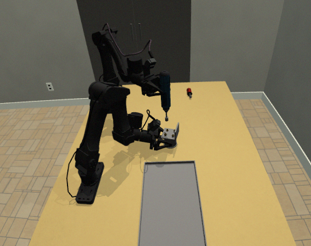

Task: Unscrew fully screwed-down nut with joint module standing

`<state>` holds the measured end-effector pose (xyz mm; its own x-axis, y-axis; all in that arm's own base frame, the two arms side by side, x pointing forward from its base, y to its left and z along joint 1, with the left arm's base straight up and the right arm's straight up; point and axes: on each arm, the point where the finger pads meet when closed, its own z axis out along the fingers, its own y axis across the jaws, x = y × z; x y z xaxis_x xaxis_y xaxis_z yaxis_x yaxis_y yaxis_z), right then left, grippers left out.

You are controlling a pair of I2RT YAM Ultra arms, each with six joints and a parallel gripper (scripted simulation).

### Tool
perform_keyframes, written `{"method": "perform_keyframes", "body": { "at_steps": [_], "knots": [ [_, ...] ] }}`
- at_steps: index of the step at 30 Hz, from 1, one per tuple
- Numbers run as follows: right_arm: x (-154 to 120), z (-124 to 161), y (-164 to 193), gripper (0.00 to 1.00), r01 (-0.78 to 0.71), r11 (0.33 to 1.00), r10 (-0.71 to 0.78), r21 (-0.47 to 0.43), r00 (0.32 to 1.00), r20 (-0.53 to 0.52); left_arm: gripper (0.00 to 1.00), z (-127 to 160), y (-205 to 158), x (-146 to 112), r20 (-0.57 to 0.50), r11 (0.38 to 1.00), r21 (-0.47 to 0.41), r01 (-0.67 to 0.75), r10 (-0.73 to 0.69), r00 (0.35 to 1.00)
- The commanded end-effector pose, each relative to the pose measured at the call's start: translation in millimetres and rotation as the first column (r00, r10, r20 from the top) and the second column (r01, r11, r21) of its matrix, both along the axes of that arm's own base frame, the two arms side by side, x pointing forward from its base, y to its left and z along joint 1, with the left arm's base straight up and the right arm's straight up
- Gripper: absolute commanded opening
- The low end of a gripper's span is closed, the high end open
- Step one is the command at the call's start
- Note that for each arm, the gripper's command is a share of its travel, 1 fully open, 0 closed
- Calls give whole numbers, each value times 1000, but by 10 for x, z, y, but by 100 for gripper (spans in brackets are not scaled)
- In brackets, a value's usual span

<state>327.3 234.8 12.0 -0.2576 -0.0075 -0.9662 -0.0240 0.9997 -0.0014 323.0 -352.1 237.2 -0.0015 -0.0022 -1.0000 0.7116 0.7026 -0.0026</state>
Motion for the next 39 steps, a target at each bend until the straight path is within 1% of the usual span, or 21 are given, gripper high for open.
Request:
{"method": "perform_keyframes", "body": {
  "at_steps": [1,3,5,7,8,13,19,21,22,23,25,34,39],
  "knots": [
    [23,-29,24,59,-3,1000,3,-2,1000,-11,42,199,24,-37,57,997,-77,1,3,998],
    [23,-29,24,59,-3,1000,3,-2,1000,-11,42,304,-15,-3,76,995,-98,3,5,997],
    [23,-29,24,59,-3,1000,3,-2,1000,-11,42,278,17,-31,76,995,-98,3,5,997],
    [23,-29,24,59,-3,1000,3,-2,1000,-11,42,425,14,-28,96,992,-122,5,7,995],
    [23,-29,24,59,-3,1000,3,-2,1000,-11,42,439,11,-26,98,992,-125,5,7,995],
    [23,-29,24,59,-3,1000,3,-2,1000,-11,42,412,14,-28,96,993,-122,5,7,995],
    [23,-29,24,59,-3,1000,3,-2,1000,-11,42,186,7,-22,66,996,-87,2,4,998],
    [23,-29,24,59,-3,1000,3,-2,1000,-11,42,201,27,-39,68,996,-90,2,4,998],
    [23,-29,24,59,-3,1000,3,-2,1000,-11,42,245,21,-34,75,995,-98,3,5,997],
    [23,-29,24,59,-3,1000,3,-2,1000,-11,42,349,1,-17,90,993,-115,4,6,996],
    [23,-29,24,59,-3,1000,3,-2,1000,-11,42,384,4,-20,95,993,-121,5,7,995],
    [23,-29,24,59,-3,1000,3,-2,1000,-11,42,283,-18,7,79,995,-104,3,5,997],
    [23,-29,24,59,-3,1000,3,-2,1000,-11,42,320,-7,2,87,994,-112,4,6,996]
  ]
}}
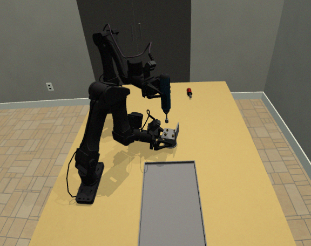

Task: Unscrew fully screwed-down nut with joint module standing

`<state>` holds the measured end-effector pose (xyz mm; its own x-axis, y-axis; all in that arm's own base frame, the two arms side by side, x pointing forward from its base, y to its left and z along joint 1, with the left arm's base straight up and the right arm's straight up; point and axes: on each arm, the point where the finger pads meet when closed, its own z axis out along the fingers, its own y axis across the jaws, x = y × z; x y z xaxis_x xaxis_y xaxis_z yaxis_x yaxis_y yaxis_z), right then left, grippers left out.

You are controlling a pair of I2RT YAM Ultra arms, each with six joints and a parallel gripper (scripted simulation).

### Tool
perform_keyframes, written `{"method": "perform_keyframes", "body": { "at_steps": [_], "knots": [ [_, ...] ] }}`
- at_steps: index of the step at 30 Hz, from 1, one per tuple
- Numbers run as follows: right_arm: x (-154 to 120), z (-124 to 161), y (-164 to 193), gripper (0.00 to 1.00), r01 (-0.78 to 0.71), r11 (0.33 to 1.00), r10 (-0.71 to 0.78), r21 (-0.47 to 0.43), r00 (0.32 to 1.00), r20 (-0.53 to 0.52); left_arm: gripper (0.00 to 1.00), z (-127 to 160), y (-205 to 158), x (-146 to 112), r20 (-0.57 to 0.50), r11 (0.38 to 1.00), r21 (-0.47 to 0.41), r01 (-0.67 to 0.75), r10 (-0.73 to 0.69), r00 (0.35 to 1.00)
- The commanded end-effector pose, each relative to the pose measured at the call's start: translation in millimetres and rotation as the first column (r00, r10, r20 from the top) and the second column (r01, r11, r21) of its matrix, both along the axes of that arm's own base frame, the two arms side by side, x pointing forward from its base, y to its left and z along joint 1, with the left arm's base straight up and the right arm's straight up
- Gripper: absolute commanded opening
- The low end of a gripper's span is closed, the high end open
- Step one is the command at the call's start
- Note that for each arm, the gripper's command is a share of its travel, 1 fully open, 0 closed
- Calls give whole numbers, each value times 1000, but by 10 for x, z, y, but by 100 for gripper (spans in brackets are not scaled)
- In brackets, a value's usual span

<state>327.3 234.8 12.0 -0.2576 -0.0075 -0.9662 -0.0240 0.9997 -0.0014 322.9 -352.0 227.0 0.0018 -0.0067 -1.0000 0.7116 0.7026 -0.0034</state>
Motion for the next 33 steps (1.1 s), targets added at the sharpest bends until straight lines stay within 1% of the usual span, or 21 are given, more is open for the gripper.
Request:
{"method": "perform_keyframes", "body": {
  "at_steps": [1,12,16,22,24,26,28,29,30,31,33],
  "knots": [
    [23,-29,24,59,-3,1000,3,-2,1000,-11,42,422,-8,2,83,994,-108,3,6,997],
    [23,-29,24,59,-3,1000,3,-2,1000,-11,42,367,-18,18,74,995,-98,2,5,997],
    [23,-29,24,59,-3,1000,3,-2,1000,-11,42,414,-5,11,82,994,-107,3,6,997],
    [23,-29,24,59,-3,1000,3,-2,1000,-11,42,404,-6,13,81,994,-106,3,6,997],
    [23,-29,24,59,-3,1000,3,-2,1000,-11,42,192,-6,13,53,997,-73,0,4,999],
    [23,-29,24,59,-3,1000,3,-2,1000,-11,42,183,34,-22,53,997,-74,0,4,999],
    [23,-29,24,59,-3,1000,3,-2,1000,-11,42,288,-23,27,72,995,-95,2,5,997],
    [23,-29,24,59,-3,1000,3,-2,1000,-11,42,268,-25,30,70,996,-93,2,5,998],
    [23,-29,24,59,-3,1000,3,-2,1000,-11,42,321,-5,12,79,995,-103,2,6,997],
    [23,-29,24,59,-3,1000,3,-2,1000,-11,42,276,8,1,73,995,-97,2,5,997],
    [23,-29,24,59,-3,1000,3,-2,1000,-11,42,96,16,-6,49,998,-69,0,4,999]
  ]
}}
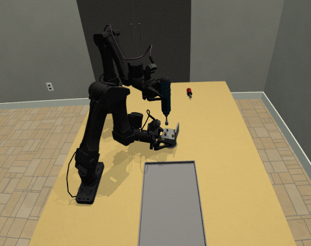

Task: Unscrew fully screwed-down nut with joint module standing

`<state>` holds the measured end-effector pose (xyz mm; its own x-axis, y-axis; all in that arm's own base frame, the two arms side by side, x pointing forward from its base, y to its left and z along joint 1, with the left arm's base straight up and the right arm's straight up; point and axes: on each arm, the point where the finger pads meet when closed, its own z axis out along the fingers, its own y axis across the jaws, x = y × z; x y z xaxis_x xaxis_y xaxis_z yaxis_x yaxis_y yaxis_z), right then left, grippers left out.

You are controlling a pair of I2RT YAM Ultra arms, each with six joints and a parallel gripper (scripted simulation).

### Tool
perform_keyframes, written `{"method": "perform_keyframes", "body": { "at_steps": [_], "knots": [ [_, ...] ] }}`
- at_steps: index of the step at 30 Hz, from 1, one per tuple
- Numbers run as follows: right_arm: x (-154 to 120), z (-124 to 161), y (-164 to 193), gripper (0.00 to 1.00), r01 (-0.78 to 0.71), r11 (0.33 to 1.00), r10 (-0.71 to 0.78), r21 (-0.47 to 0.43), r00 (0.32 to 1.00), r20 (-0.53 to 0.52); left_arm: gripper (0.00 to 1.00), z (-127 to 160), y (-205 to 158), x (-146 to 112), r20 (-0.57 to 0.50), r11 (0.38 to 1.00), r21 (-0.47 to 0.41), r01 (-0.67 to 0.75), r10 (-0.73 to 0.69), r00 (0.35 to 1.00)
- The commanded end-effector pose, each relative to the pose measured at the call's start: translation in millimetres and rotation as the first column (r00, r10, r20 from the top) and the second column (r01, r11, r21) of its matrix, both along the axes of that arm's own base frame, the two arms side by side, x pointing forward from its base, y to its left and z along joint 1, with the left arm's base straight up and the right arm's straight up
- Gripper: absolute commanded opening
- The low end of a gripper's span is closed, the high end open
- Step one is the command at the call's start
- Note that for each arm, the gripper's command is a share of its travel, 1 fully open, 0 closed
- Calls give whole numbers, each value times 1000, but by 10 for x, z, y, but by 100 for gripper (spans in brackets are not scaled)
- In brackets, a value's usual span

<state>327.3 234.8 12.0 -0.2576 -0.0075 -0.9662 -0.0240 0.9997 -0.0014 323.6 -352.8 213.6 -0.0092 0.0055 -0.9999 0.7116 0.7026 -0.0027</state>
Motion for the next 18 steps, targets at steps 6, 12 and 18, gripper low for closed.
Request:
{"method": "perform_keyframes", "body": {
  "at_steps": [6,12,18],
  "knots": [
    [23,-29,24,59,-3,1000,3,-2,1000,-11,42,489,14,-4,100,992,-126,5,8,995],
    [23,-29,24,59,-3,1000,3,-2,1000,-11,42,266,35,-23,72,995,-95,1,5,997],
    [23,-29,24,59,-3,1000,3,-2,1000,-11,42,240,10,0,74,995,-97,2,6,997]
  ]
}}
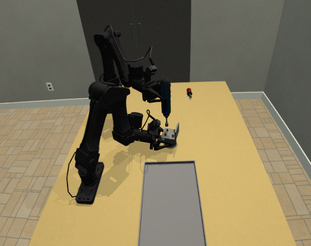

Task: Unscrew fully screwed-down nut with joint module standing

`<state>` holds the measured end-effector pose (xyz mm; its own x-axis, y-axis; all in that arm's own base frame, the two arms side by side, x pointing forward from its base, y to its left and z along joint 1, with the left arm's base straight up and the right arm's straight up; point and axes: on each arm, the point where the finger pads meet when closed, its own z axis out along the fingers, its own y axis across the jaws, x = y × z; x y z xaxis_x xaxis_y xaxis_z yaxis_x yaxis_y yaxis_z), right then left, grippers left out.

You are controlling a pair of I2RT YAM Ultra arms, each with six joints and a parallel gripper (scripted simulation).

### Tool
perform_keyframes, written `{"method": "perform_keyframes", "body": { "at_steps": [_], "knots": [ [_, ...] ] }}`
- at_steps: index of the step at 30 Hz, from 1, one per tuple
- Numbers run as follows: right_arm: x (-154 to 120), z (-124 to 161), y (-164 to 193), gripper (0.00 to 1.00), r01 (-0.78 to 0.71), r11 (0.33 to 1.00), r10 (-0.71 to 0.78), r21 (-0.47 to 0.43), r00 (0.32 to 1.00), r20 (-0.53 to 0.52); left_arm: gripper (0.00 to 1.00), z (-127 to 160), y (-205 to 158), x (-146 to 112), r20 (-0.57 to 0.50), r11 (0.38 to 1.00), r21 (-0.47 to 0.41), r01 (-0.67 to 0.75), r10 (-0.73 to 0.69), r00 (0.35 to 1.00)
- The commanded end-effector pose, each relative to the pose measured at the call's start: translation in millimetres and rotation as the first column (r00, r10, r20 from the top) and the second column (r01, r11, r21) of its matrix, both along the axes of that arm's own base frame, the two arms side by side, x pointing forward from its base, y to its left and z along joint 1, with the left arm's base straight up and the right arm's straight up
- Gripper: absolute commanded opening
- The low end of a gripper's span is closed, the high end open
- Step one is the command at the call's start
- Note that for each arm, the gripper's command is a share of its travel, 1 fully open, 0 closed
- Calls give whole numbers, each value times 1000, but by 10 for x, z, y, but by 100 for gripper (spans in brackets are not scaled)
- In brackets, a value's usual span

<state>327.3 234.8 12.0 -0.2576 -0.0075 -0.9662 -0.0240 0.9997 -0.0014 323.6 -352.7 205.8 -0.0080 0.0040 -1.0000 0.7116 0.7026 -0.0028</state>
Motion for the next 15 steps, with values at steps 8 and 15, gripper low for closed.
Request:
{"method": "perform_keyframes", "body": {
  "at_steps": [8,15],
  "knots": [
    [23,-29,24,59,-3,1000,3,-2,1000,-11,42,165,22,-10,53,997,-73,0,4,999],
    [23,-29,24,59,-3,1000,3,-2,1000,-11,42,142,3,6,59,997,-80,0,4,998]
  ]
}}
